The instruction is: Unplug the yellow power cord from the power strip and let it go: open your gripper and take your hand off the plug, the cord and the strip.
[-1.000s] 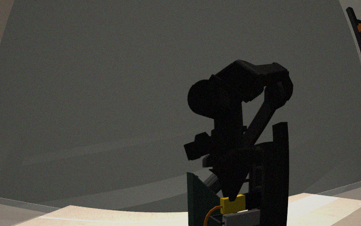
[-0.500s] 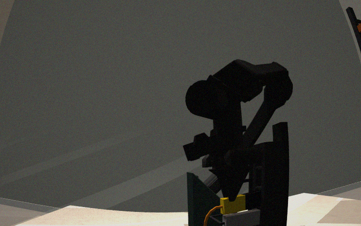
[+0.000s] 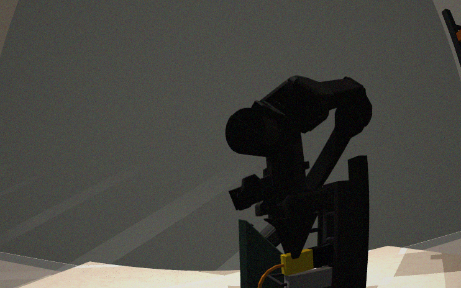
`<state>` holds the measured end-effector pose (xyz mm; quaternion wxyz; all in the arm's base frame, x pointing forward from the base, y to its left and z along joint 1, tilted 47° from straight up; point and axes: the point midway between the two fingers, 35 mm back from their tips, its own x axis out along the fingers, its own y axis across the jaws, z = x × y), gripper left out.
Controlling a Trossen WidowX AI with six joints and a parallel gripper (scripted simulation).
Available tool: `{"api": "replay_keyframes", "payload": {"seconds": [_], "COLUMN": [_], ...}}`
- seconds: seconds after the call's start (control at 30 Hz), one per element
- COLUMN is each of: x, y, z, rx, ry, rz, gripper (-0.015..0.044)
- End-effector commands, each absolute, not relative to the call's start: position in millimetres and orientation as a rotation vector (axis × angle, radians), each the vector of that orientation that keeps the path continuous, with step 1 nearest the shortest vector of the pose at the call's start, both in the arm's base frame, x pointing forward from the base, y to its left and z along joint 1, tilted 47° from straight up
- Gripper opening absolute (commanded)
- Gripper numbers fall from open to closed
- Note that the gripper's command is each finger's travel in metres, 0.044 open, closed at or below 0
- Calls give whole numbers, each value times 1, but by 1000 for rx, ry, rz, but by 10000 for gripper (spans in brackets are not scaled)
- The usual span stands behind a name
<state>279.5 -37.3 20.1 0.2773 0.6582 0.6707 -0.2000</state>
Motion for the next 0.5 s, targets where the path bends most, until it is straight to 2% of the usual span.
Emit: {"api": "replay_keyframes", "payload": {"seconds": [0.0,0.27,0.47], "x": [284,285,284], "y": [-65,-75,-69], "z": [2,-6,-2], "rx": [1726,1727,1729], "ry": [1741,1740,1744], "rz": [-583,-583,-582], "gripper": [0,0,157]}}
